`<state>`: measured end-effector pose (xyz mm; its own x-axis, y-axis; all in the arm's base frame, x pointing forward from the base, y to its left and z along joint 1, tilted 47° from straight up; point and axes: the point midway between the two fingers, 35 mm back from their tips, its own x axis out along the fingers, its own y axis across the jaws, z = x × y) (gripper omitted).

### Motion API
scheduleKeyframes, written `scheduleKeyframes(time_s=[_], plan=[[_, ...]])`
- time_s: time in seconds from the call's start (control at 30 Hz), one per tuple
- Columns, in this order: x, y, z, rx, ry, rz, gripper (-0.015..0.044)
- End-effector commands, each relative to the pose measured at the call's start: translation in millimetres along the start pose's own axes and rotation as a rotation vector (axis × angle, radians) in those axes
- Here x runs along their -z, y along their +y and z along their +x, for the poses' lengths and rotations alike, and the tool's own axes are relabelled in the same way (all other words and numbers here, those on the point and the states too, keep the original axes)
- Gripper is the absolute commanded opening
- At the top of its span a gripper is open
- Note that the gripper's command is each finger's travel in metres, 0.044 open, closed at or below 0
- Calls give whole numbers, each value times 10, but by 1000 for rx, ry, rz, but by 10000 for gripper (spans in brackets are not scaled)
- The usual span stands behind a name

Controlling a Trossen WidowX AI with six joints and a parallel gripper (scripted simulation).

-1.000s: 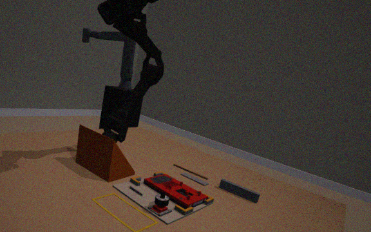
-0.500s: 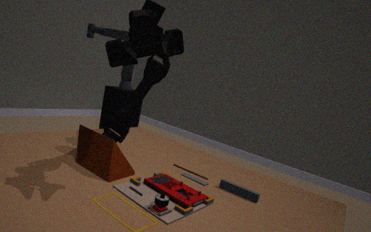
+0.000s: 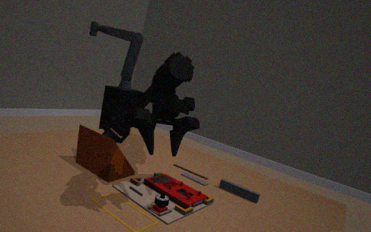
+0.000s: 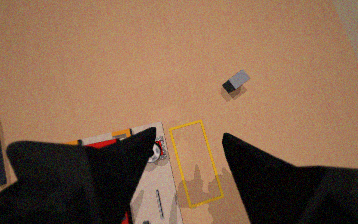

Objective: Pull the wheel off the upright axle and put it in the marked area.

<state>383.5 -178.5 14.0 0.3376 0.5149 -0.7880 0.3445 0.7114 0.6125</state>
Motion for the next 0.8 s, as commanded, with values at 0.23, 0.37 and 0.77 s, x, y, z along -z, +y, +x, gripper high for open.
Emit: scheduleKeyframes(time_s=[0.23,0.37,0.77], plan=[[640,501,575,-143,418,-329,300],[643,526,572,-143,418,-329,300],[689,625,667,-143,418,-329,300]])
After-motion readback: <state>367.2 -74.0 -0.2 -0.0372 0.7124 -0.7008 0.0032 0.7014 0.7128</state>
